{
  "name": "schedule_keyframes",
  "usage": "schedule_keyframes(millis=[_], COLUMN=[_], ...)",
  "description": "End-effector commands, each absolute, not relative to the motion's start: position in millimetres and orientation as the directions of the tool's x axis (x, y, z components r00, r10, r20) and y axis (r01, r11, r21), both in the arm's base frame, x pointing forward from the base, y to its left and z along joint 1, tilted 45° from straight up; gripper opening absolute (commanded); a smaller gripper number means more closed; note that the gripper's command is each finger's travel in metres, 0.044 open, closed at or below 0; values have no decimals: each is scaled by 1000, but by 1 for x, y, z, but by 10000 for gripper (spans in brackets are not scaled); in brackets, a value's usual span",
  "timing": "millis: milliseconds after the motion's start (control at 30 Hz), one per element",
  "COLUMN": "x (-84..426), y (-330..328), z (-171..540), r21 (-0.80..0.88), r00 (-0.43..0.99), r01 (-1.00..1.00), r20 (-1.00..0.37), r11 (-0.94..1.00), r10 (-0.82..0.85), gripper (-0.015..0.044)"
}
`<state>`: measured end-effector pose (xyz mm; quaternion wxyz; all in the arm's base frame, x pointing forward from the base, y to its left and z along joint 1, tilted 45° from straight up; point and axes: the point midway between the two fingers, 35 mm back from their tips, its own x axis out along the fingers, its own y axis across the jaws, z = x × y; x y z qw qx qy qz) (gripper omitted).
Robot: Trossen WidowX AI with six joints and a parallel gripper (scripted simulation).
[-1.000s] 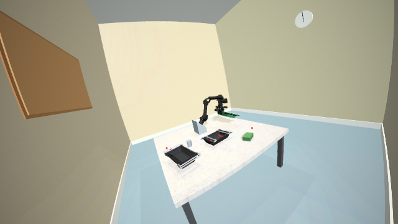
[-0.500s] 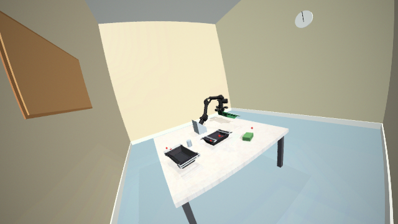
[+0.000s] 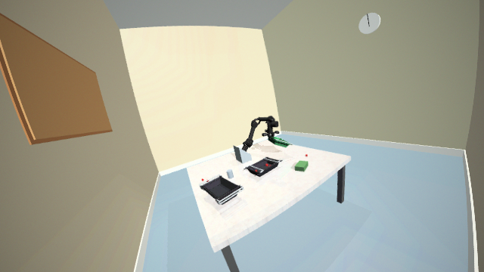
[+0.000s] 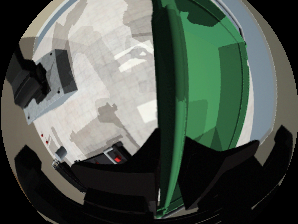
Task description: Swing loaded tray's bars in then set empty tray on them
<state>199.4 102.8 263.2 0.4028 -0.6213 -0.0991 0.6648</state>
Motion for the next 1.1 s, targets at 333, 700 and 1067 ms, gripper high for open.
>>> schedule_keyframes(millis=[333, 700, 1067], x=[244, 272, 294], y=[71, 41, 7], z=[243, 219, 191], r21=[-574, -506, -430], r00=[115, 110, 105], r01=[-588, -714, -820], r20=[-757, -763, -763], r11=[-570, -483, -379], r10=[643, 637, 638], gripper=[0, 0, 0])
